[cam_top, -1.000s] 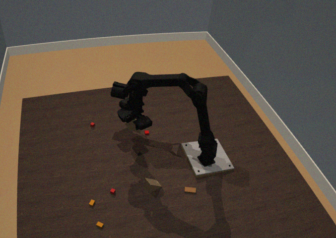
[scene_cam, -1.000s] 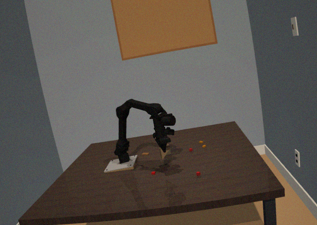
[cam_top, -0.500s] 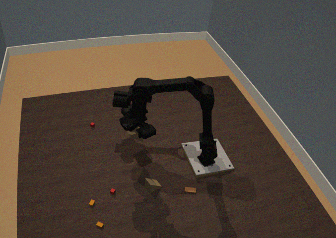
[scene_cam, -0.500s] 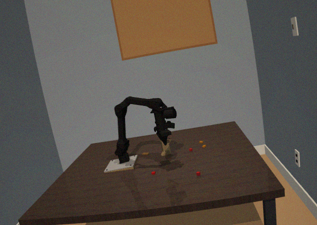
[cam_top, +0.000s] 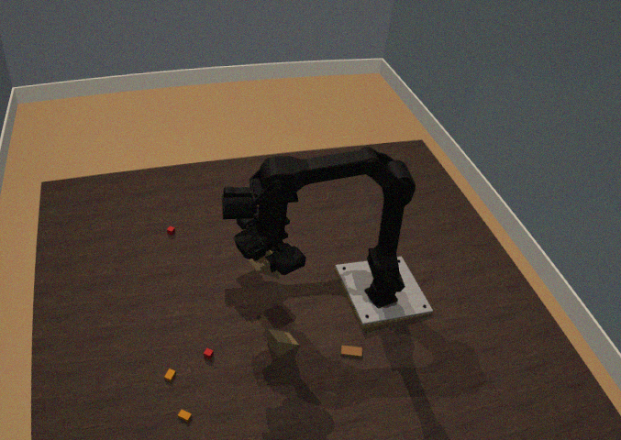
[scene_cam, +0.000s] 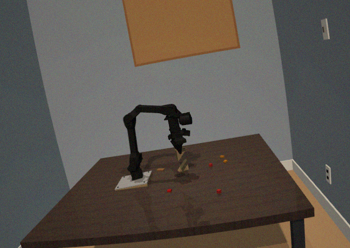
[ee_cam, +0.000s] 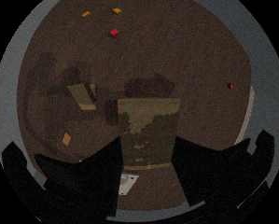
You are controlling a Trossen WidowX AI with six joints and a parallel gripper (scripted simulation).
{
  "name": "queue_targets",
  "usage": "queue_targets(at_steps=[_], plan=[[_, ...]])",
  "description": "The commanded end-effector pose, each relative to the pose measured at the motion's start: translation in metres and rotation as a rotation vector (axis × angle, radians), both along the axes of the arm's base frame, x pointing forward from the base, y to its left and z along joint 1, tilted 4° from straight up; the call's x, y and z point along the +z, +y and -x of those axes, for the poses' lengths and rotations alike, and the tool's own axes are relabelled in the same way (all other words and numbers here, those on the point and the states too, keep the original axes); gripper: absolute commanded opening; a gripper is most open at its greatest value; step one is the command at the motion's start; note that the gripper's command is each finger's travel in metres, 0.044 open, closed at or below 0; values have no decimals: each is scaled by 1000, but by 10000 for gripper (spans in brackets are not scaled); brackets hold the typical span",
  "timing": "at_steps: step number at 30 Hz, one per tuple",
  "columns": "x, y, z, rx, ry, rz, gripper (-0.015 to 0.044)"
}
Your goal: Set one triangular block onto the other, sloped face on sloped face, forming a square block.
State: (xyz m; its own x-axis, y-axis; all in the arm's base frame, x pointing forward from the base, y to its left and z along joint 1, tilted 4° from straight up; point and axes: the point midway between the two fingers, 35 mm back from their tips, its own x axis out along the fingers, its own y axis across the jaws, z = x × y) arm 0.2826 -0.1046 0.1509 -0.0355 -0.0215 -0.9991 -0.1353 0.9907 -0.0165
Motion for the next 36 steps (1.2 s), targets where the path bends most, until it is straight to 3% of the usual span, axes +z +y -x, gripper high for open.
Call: queue_targets(at_steps=[1, 27, 36], plan=[[4, 20, 6, 0, 2, -5, 0], [18, 113, 54, 0, 10, -11, 0], [-15, 115, 39, 0, 9, -12, 0]])
